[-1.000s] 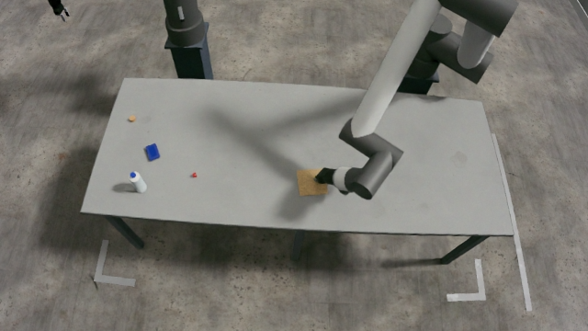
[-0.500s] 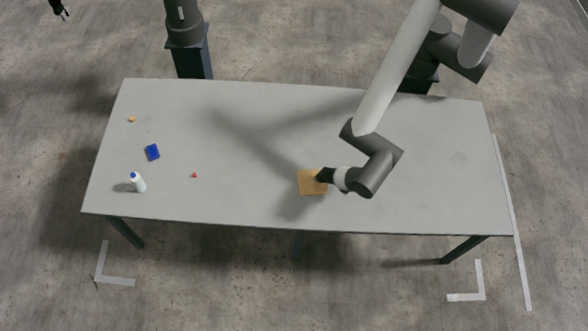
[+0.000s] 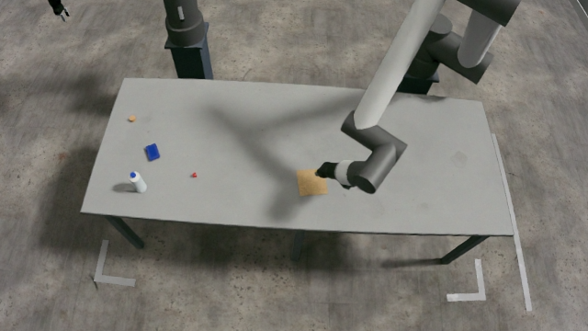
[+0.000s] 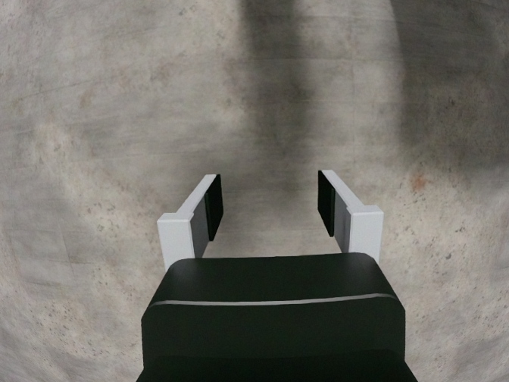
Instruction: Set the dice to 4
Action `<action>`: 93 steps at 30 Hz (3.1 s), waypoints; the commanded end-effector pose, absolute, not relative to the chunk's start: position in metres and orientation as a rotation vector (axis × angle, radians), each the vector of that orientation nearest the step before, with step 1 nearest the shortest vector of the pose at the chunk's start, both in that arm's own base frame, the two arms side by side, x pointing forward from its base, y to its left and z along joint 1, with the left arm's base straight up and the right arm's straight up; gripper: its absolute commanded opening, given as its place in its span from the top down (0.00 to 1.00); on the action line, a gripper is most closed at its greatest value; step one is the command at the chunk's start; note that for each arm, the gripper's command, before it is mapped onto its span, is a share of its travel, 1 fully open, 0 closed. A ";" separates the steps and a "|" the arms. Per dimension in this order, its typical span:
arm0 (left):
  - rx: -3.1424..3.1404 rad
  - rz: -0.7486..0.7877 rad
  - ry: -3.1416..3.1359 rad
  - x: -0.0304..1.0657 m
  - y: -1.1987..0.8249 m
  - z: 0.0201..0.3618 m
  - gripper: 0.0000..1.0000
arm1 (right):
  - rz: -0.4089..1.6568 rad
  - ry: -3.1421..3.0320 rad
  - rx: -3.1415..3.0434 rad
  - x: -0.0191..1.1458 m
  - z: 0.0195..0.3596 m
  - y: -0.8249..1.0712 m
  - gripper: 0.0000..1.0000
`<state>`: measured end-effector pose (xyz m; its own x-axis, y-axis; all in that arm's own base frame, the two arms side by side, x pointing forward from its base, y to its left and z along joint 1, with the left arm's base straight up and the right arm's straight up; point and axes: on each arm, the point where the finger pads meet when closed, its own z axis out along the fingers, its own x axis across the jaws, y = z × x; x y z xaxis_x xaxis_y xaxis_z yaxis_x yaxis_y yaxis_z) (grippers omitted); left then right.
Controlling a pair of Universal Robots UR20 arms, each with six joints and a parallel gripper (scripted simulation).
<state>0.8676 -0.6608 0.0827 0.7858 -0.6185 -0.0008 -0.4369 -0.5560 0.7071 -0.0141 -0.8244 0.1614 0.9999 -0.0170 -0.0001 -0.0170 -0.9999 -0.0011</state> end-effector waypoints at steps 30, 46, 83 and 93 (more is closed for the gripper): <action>2.492 -0.231 -0.863 0.865 -0.664 0.099 0.66 | 0.000 0.027 -3.141 -0.014 0.162 -0.825 0.00; 2.732 -0.125 -0.947 0.863 -0.668 0.101 0.66 | 0.000 0.027 -3.141 -0.014 0.162 -0.825 0.00; 3.204 0.149 -1.110 0.856 -0.676 0.101 0.66 | 0.000 0.027 -3.141 -0.014 0.162 -0.825 0.00; 3.379 0.278 -1.169 0.855 -0.677 0.100 0.66 | 0.000 0.027 -3.141 -0.014 0.162 -0.825 0.00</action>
